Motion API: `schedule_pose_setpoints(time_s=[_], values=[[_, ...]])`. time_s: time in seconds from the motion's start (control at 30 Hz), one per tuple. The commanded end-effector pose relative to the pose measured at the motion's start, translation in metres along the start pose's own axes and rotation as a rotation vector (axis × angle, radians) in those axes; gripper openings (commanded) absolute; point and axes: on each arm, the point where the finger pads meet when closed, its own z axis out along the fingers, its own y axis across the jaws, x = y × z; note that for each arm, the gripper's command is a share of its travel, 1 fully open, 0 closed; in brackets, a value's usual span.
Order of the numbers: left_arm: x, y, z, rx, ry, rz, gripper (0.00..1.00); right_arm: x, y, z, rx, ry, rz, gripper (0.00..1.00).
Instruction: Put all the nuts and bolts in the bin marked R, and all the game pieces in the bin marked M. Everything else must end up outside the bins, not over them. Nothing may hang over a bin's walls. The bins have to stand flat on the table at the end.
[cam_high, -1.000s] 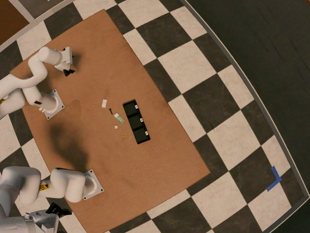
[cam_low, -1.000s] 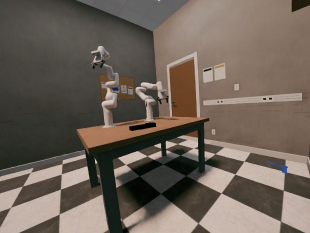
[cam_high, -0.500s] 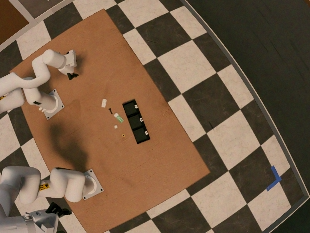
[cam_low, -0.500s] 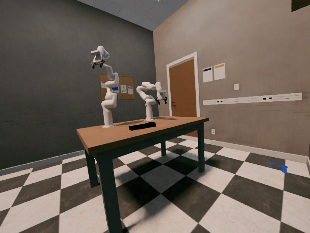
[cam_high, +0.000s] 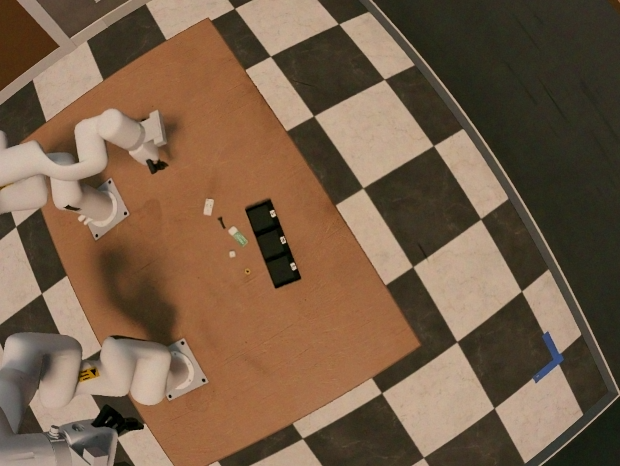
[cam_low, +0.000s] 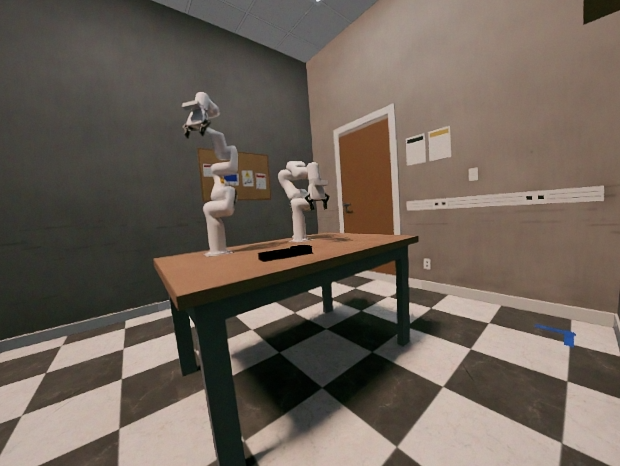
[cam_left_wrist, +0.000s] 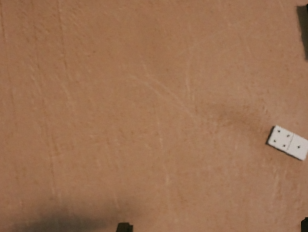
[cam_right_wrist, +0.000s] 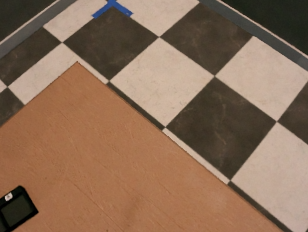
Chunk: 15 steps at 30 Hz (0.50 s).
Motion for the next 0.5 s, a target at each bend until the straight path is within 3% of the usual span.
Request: schedule_pose_setpoints(time_s=[0.0,0.47], values=[[0.005,0.013,-0.001,-0.007,-0.008,-0.018,1.0,0.0,0.0,0.0,0.0,0.001,0.0,1.0],[0.011,0.086,0.002,-0.023,-0.077,-0.122,1.0,0.0,0.0,0.0,0.0,0.001,0.0,1.0]])
